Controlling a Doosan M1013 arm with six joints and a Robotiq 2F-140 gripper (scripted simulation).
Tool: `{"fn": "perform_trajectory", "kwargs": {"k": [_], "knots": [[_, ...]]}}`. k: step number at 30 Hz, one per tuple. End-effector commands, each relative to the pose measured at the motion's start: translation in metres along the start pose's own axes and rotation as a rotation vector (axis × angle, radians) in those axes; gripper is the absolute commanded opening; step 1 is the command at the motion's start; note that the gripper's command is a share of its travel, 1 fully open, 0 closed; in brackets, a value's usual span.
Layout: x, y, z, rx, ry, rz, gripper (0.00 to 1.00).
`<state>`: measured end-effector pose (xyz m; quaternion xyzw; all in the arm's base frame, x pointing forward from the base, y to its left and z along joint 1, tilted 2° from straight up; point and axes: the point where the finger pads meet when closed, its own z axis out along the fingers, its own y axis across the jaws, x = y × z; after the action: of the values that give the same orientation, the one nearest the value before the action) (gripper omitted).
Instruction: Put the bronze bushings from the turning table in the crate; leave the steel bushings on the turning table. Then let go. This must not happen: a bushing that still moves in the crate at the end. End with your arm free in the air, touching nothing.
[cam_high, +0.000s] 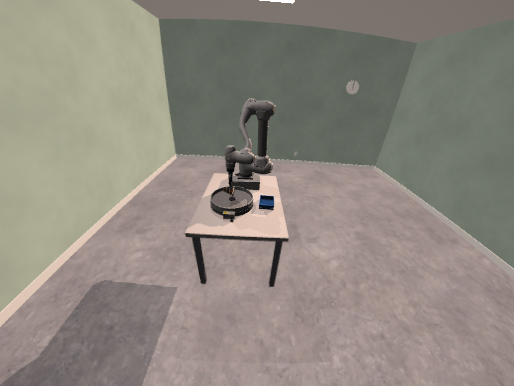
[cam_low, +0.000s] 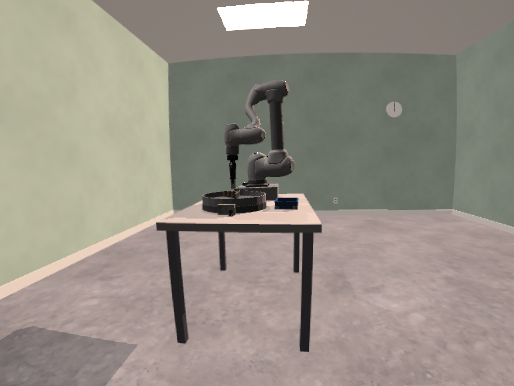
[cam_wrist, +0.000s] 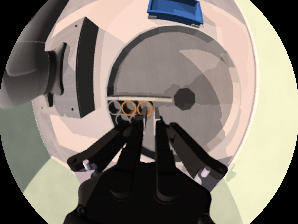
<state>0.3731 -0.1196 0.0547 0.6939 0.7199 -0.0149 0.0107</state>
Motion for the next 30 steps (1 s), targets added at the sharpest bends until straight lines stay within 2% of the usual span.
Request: {"fn": "perform_trajectory", "kwargs": {"k": [1,7,30], "knots": [[0.000,0.000,0.002,0.000,0.000,0.000,0.10],[0.000,0.000,0.023,0.000,0.000,0.000,0.10],[0.000,0.000,0.023,0.000,0.000,0.000,0.10]]}}
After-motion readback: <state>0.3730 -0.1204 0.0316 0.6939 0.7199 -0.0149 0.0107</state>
